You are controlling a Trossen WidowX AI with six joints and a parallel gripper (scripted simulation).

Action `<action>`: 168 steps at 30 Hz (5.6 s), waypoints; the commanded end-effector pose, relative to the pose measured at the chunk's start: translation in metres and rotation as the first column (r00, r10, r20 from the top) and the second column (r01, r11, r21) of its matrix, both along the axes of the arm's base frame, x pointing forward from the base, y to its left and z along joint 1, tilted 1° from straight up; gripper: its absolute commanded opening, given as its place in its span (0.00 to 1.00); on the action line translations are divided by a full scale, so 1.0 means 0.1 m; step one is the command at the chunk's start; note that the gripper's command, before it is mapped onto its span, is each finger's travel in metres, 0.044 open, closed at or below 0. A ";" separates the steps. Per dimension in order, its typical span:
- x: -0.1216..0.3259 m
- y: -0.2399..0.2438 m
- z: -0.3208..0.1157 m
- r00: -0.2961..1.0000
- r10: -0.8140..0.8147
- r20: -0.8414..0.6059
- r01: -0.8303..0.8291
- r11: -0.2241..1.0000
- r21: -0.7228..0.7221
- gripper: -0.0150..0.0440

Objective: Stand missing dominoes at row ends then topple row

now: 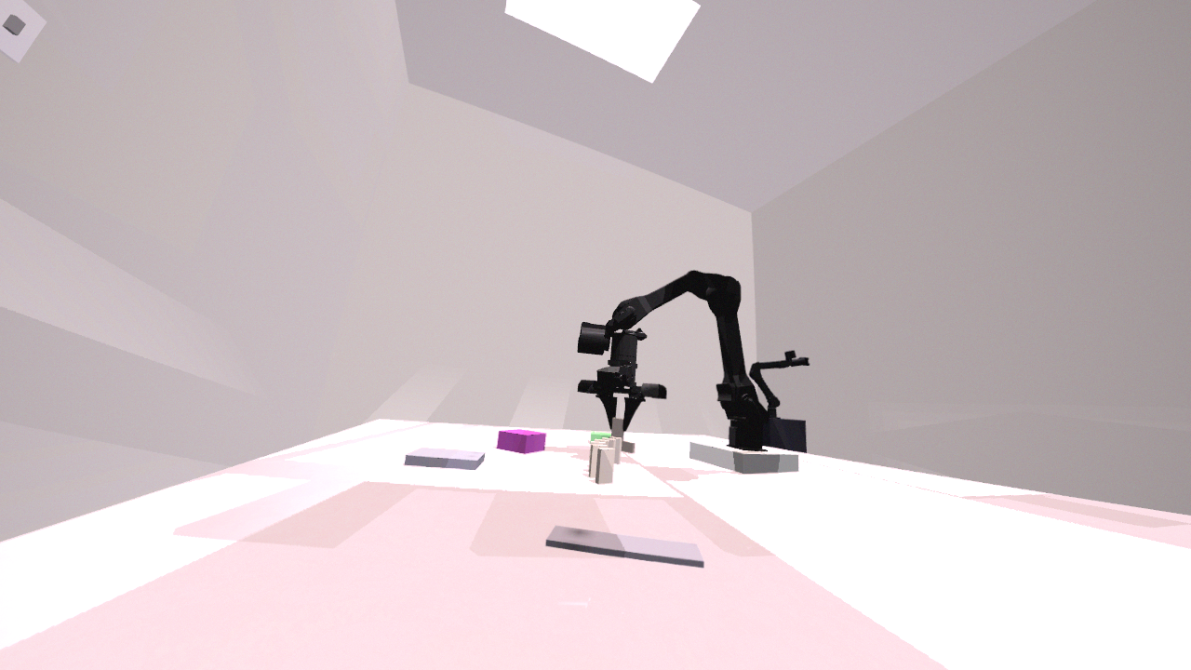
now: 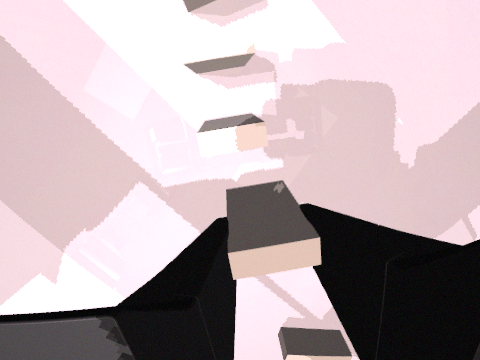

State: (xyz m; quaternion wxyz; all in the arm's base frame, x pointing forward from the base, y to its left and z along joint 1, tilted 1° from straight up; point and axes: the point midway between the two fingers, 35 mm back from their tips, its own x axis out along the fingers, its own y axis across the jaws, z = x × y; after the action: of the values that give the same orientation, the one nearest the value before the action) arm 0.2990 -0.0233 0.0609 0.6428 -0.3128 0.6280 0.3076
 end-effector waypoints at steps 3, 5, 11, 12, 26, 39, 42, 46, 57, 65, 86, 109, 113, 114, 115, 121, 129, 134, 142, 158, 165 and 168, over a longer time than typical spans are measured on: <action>-0.06 0.01 -0.30 1.000 0.003 -0.008 -0.003 1.000 0.000 0.44; -0.07 0.01 -0.33 1.000 0.003 -0.008 -0.003 1.000 0.000 0.44; -0.07 0.01 -0.33 1.000 0.003 -0.008 -0.003 1.000 0.000 0.44; -0.07 0.01 -0.33 1.000 0.003 -0.008 -0.003 1.000 0.000 0.44; -0.07 0.01 -0.33 1.000 0.003 -0.008 -0.003 1.000 0.000 0.84; 0.00 0.00 0.47 1.000 0.002 -0.007 -0.002 1.000 0.001 1.00; -0.06 0.00 0.89 1.000 0.001 -0.008 -0.001 1.000 0.001 1.00; -0.09 0.00 0.98 1.000 0.001 -0.008 -0.001 1.000 0.001 1.00; -0.14 -0.73 0.62 0.579 -0.815 0.008 0.815 0.579 0.017 1.00; -0.37 -1.27 0.32 -0.119 -0.993 -0.011 0.993 -0.119 0.016 1.00; -0.51 -1.42 0.17 -0.342 -0.940 -0.015 0.940 -0.342 0.011 1.00; -0.51 -1.43 -0.57 -0.342 -0.940 -0.015 0.940 -0.342 0.011 1.00; -0.51 -1.43 -0.57 -0.342 -0.940 -0.015 0.940 -0.342 0.011 1.00; -0.51 -1.43 -0.57 -0.342 -0.940 -0.015 0.940 -0.342 0.011 1.00; -0.51 -1.43 -0.57 -0.342 -0.940 -0.015 0.940 -0.342 0.011 0.96; -0.51 -1.43 -0.57 -0.342 -0.940 -0.015 0.940 -0.342 0.011 0.69; -0.51 -1.43 -0.57 -0.342 -0.940 -0.015 0.940 -0.342 0.011 0.33; -0.51 -1.43 -0.57 -0.342 -0.940 -0.015 0.940 -0.342 0.011 0.30; -0.54 -1.44 -0.25 -0.342 -0.940 -0.015 0.940 -0.342 0.011 0.30; -0.39 -1.44 0.59 -0.464 -0.886 -0.018 0.886 -0.464 0.013 0.30; -0.33 -1.43 0.59 -0.497 -0.868 -0.019 0.867 -0.497 0.013 0.30; -0.29 -1.45 0.54 -0.483 -0.876 0.003 0.875 -0.483 0.035 0.30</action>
State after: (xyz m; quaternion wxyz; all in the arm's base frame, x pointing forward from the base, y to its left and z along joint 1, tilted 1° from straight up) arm 0.2652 -0.1666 0.1196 0.5981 0.3888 0.5811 -0.3917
